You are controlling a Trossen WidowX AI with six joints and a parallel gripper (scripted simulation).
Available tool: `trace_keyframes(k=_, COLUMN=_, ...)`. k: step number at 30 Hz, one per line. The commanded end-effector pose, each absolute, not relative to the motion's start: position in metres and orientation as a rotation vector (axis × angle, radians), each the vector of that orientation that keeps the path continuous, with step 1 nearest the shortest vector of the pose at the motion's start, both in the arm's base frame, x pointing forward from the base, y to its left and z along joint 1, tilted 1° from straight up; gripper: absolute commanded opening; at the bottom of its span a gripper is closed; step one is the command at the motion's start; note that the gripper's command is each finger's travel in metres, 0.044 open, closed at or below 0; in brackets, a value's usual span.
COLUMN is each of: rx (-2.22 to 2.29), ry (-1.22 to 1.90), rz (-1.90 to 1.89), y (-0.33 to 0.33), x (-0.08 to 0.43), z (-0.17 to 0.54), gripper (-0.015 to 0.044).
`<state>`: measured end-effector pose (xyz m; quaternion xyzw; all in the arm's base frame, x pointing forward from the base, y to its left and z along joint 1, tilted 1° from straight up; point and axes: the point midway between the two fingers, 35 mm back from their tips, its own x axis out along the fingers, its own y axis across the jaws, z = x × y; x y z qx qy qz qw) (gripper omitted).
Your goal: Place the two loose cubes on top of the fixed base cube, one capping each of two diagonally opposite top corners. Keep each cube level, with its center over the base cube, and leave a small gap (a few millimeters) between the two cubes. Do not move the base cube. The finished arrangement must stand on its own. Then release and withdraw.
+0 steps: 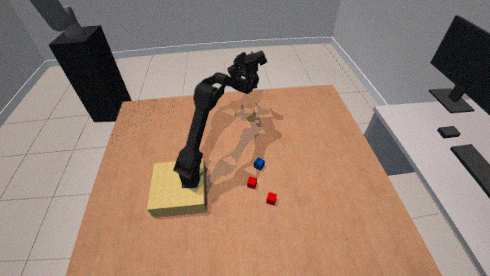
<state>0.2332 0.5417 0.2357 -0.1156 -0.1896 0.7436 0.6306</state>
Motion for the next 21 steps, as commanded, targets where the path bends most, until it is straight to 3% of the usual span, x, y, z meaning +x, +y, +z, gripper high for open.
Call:
trace_keyframes(k=1, rx=-0.269, ry=-0.427, rz=1.696, y=0.540, x=0.236, z=0.235, gripper=0.0374)
trace_keyframes(k=5, rx=-0.365, ry=-0.291, rz=1.571, y=0.510, x=0.284, z=0.222, gripper=0.0269)
trace_keyframes(k=13, rx=-0.585, ry=0.050, rz=1.305, y=0.407, x=0.366, z=0.182, gripper=0.0265)
trace_keyframes(k=21, rx=-0.763, ry=0.388, rz=1.113, y=0.289, x=0.392, z=0.143, gripper=0.0265)
